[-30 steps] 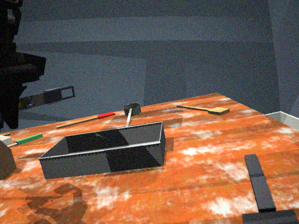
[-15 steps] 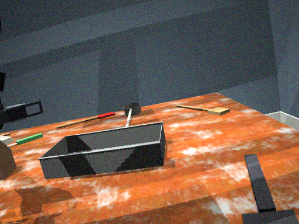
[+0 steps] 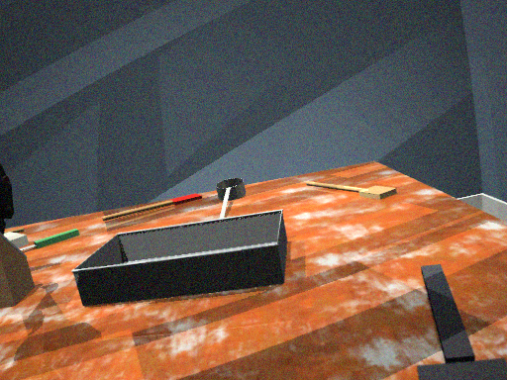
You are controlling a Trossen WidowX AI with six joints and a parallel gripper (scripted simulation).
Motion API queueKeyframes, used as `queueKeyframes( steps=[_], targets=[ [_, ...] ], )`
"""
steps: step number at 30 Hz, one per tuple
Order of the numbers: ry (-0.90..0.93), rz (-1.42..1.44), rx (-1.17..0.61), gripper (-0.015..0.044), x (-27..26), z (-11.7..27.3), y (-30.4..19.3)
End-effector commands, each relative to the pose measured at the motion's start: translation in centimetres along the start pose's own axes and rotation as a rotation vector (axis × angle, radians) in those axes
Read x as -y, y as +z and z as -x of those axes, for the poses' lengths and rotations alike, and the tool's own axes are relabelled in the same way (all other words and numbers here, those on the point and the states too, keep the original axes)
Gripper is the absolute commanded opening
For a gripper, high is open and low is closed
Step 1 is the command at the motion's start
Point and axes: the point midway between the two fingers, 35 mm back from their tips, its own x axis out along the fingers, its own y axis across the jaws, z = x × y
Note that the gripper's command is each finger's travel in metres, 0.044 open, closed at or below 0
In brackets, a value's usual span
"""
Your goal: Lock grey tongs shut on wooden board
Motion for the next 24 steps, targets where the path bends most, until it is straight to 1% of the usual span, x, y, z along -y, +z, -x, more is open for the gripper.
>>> queueKeyframes(
  steps=[1, 13, 24],
  targets=[
    [-0.005, -0.062, -0.009, -0.015, -0.7, 0.3, -2.7],
    [-0.005, -0.24, -0.017, -0.015, -4.0, 0.4, -10.8],
    [0.014, -0.406, -0.02, -0.015, -8.3, -0.5, -17.5]
  ],
)
